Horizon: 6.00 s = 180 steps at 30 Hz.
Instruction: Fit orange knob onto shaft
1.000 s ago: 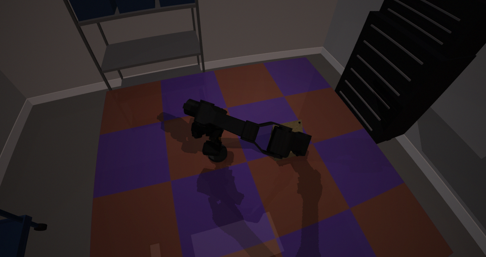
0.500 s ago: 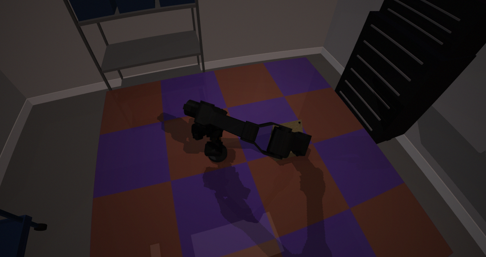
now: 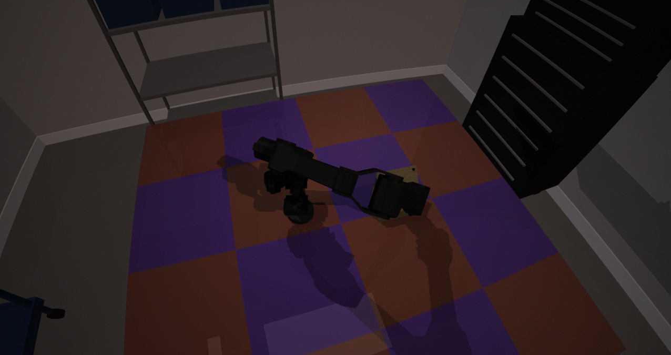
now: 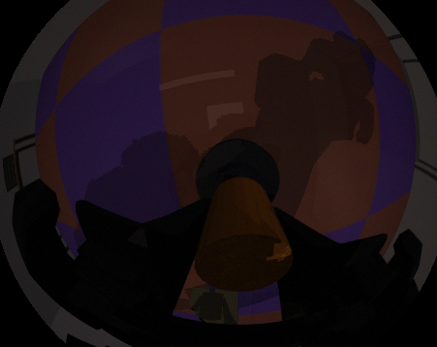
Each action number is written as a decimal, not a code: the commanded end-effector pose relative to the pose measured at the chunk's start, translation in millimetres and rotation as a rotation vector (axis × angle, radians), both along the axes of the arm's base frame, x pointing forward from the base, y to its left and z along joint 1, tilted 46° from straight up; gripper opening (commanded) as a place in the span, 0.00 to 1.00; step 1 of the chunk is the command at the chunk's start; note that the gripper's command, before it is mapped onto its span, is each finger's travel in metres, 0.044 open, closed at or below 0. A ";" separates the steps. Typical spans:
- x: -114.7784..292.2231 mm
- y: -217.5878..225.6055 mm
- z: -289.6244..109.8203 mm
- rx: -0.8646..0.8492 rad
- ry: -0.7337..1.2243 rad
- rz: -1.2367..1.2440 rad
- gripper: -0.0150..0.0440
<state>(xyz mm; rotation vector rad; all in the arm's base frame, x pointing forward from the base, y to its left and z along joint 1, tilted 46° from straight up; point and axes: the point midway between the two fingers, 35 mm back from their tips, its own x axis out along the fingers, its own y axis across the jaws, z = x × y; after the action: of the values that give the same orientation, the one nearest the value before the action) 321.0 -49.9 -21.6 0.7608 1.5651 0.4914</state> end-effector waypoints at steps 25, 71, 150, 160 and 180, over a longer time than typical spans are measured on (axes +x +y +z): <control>0.1 -0.1 -0.1 0.003 -0.124 0.117 0.25; -0.6 1.2 -0.4 0.010 -0.423 0.410 0.25; -0.4 2.7 -2.0 0.016 -0.722 0.703 0.25; 0.4 -0.1 2.3 0.016 -0.728 0.710 0.25; 0.1 3.0 -1.6 0.020 -0.871 0.850 0.25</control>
<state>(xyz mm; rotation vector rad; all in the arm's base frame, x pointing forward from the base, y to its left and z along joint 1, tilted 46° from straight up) 319.8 -47.4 -22.8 -0.1785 0.9789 1.2560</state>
